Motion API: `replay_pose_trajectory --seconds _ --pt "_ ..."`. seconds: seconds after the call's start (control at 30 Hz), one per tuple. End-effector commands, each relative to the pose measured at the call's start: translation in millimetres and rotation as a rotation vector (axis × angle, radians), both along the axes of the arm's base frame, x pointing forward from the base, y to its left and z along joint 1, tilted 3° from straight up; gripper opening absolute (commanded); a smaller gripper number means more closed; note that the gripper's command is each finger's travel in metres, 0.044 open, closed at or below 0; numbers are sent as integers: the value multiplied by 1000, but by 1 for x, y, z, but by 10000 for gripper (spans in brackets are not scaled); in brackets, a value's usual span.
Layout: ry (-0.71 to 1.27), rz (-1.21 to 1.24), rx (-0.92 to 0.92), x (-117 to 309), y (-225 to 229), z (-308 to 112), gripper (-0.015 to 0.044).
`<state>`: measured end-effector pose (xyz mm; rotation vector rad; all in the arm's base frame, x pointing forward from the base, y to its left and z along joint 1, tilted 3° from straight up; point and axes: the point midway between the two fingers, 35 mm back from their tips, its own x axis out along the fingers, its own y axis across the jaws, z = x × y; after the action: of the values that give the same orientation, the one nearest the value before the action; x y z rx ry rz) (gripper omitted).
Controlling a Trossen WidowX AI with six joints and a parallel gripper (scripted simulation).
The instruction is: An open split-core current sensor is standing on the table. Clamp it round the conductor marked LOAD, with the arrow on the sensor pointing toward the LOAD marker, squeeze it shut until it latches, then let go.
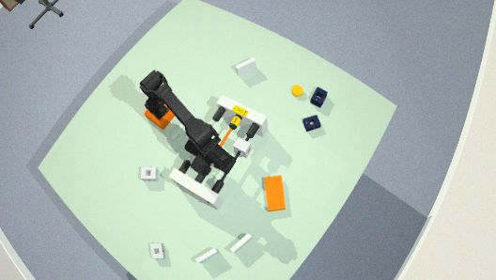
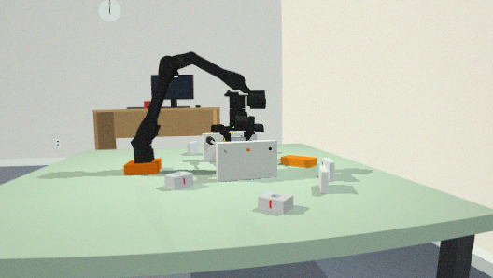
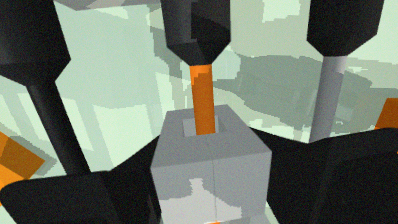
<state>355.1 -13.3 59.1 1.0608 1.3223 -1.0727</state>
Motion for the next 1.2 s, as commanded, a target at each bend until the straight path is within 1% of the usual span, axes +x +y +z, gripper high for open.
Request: replay_pose_trajectory --seconds 0.0,0.33,0.63,0.67,1.17 --pt "0 0 0 -1 0 0 0" --pt "0 0 0 -1 0 -5 0" --pt "-2 0 0 0 0 -1 236" --pt "-2 0 0 0 0 -1 256" --pt "-2 0 0 0 0 -1 256"
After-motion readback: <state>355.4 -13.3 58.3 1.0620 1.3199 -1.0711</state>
